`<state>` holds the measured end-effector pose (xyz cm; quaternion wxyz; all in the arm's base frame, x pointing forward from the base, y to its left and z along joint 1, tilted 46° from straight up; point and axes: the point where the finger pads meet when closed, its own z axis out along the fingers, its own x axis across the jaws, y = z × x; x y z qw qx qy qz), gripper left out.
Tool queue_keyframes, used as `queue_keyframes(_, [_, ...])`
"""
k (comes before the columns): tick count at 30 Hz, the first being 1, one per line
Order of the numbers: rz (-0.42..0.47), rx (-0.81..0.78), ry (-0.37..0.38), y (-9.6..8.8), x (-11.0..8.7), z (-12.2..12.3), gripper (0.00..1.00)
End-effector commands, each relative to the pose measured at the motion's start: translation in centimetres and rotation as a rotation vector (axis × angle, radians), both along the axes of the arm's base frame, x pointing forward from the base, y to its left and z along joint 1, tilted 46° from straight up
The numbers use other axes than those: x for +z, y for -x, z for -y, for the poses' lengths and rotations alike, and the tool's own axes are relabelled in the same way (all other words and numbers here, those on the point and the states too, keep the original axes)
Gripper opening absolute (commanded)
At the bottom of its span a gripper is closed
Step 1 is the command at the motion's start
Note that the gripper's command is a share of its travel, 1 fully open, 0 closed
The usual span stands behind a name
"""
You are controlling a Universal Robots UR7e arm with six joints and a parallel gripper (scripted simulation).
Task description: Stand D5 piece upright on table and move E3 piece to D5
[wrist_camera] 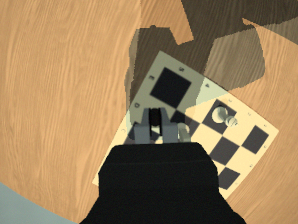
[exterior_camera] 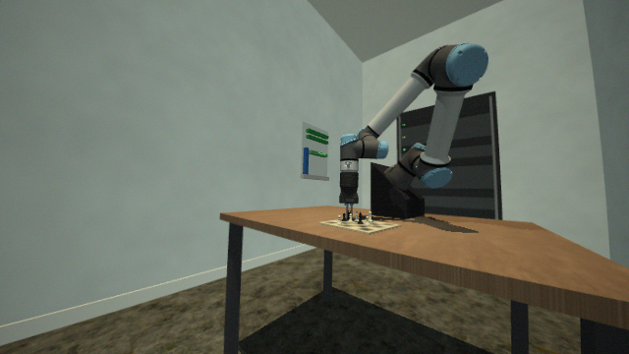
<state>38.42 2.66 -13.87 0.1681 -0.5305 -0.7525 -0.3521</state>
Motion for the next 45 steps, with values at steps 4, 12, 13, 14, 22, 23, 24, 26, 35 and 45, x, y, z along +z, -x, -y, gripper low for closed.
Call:
queue_keyframes(4, [0.001,0.000,0.000,0.0,0.0,0.0,0.00])
queue_keyframes(12, [0.001,0.000,0.000,0.0,0.3,0.4,0.00])
queue_keyframes(13, [0.001,0.000,0.000,0.1,0.5,0.5,0.00])
queue_keyframes(14, [0.001,0.000,0.000,0.1,0.7,0.7,0.00])
queue_keyframes(22, [0.001,0.000,0.000,0.6,3.4,3.5,0.00])
queue_keyframes(23, [0.001,0.000,0.000,0.6,3.8,3.9,0.00])
queue_keyframes(24, [0.001,0.000,0.000,0.7,4.2,4.3,0.00])
queue_keyframes(26, [0.001,0.000,0.000,0.8,5.0,5.1,0.00])
queue_keyframes(35, [0.001,0.000,0.000,1.2,6.7,6.9,0.00])
queue_keyframes(45, [0.001,0.000,0.000,1.2,7.0,7.1,0.00])
